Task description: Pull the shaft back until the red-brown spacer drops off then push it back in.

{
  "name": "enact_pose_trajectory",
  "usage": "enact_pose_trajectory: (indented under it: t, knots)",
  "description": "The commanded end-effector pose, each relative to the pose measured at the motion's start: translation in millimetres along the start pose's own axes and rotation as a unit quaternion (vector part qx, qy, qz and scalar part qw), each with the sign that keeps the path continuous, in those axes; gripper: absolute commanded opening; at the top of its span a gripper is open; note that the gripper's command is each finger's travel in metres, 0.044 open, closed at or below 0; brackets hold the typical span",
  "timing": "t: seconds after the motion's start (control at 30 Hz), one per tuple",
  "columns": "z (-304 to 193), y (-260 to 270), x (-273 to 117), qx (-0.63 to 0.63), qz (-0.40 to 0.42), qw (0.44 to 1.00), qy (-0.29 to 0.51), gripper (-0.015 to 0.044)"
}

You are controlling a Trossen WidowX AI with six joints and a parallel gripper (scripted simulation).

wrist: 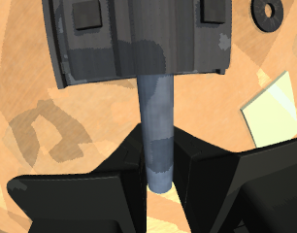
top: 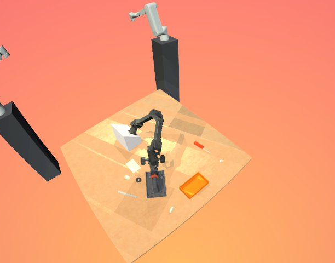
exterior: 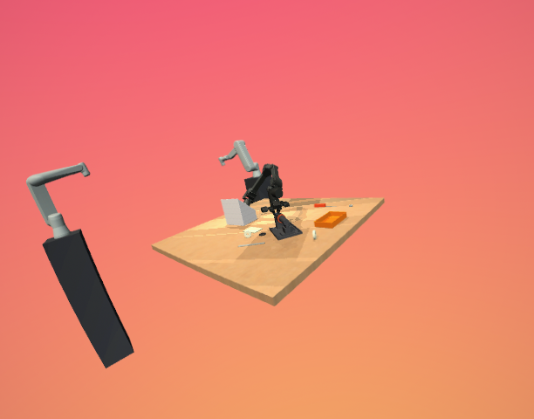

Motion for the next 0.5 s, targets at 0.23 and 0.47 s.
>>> enact_pose_trajectory:
  t: [0.23,0.47]
  knots:
    - [-2.0,0.0,0.1,0.001,0.001,1.0,0.001,0.0]
    - [-2.7,0.1,0.1,0.001,0.001,1.0,0.001,0.0]
Point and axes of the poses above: the point midway between the two fingers, 35 mm back from their tips, its own x axis out along the fingers, its own y axis across the jaws, z = x × y, the point moved 10 cm from there along -x, back along the fingers, and after that the axes turned 4 degrees about -x, right-handed, at the moved point
